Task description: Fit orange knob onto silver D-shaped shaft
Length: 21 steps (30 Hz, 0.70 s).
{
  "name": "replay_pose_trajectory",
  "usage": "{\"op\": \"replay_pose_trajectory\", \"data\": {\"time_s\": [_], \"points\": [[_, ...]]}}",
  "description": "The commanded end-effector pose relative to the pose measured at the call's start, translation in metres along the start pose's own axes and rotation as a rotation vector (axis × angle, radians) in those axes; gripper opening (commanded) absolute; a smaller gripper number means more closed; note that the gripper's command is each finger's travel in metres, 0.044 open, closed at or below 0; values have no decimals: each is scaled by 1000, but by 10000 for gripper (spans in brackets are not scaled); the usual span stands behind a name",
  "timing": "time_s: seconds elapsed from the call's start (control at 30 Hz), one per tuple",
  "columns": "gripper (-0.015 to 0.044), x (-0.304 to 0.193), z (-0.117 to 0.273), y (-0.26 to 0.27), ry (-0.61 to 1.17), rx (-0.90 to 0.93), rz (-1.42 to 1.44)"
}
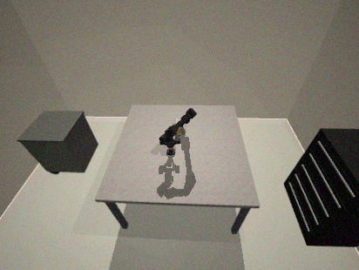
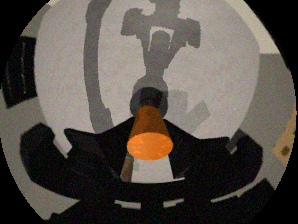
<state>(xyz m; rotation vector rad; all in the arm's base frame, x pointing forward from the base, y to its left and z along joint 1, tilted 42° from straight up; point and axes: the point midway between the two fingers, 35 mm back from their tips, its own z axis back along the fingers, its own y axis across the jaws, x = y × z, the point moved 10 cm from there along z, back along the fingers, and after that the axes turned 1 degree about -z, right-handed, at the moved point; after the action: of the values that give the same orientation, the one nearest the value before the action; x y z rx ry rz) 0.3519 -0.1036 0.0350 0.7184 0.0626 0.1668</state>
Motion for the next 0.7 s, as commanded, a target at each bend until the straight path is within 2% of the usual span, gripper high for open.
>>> {"op": "replay_pose_trajectory", "data": {"time_s": [0.0, 0.67], "points": [[0, 2, 3, -2, -8, -5, -2], [0, 1, 4, 0, -8, -5, -11]]}}
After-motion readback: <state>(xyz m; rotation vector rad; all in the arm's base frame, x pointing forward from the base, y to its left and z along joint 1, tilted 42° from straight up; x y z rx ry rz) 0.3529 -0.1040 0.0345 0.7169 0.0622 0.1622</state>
